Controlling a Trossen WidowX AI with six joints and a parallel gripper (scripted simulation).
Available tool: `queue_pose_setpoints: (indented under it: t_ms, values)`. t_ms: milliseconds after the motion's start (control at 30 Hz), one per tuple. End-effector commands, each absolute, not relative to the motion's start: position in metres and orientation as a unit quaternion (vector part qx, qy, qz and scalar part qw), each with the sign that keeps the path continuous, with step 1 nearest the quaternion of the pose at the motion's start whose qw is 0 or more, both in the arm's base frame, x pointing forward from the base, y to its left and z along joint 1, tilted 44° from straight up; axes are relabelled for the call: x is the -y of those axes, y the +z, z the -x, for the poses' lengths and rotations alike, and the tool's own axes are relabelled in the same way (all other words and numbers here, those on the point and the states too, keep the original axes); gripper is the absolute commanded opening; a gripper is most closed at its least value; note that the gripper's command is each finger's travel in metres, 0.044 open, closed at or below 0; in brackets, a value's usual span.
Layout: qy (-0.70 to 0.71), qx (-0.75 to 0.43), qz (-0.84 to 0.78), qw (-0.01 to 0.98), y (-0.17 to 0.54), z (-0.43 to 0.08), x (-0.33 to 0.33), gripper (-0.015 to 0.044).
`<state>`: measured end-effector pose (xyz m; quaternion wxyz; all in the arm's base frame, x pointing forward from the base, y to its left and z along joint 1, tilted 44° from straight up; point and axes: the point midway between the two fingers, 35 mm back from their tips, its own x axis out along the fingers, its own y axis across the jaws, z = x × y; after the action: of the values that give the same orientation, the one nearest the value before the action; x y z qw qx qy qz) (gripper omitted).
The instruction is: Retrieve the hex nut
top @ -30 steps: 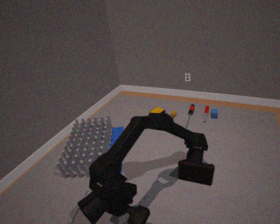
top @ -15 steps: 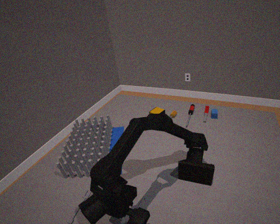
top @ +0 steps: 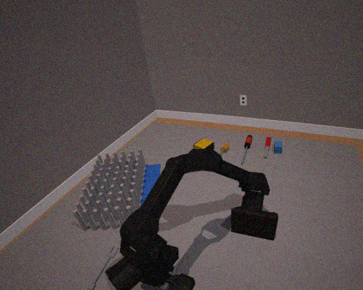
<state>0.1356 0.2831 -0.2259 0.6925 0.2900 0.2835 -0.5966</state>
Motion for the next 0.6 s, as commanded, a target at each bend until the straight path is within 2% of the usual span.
queue_pose_setpoints:
  t_ms: [0, 533, 567]
  values:
    - [-0.595, -0.285, -0.288, 0.695, -0.231, -0.137, -0.278, 0.028]
    - [-0.595, -0.284, -0.288, 0.695, -0.248, -0.139, -0.261, 0.028]
    - [-0.595, -0.284, -0.288, 0.695, -0.248, -0.139, -0.261, 0.0254]
